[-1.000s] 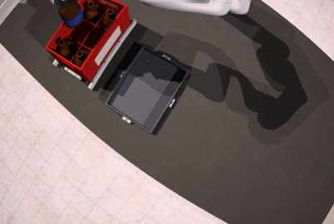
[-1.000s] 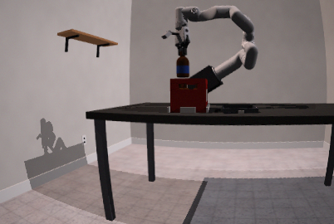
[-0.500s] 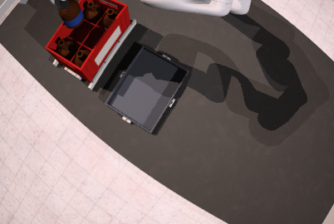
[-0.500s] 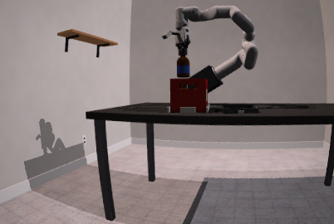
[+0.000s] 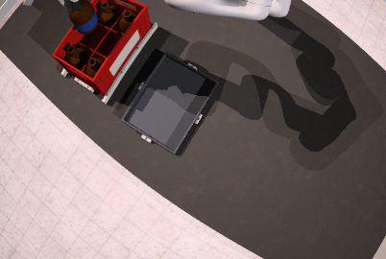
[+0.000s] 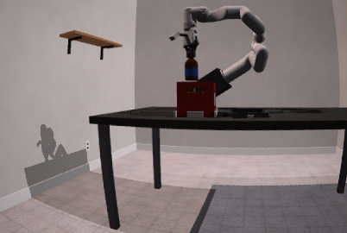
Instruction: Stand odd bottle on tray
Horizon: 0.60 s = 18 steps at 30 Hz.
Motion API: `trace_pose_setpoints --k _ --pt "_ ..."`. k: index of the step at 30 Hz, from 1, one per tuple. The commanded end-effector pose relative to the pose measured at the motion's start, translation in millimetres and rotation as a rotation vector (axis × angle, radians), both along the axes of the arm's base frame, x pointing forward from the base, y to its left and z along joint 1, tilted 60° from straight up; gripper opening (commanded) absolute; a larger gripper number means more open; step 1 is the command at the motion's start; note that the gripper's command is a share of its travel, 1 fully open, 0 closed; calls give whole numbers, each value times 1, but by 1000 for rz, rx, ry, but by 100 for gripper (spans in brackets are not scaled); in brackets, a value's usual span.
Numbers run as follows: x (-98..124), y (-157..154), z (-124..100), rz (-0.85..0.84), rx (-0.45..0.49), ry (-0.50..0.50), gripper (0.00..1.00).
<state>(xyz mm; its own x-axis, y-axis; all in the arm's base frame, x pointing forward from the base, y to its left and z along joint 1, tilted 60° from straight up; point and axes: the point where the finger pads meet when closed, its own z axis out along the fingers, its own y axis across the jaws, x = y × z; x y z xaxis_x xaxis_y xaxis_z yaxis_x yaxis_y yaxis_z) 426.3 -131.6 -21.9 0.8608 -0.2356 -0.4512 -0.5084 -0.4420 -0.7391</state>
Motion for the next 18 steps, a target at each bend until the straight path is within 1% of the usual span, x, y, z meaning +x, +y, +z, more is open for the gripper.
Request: trace_pose_setpoints --k 1,18 --pt "0 0 3 -2 -3 -3 0" --pt "-1 7 15 -2 -3 -3 0"
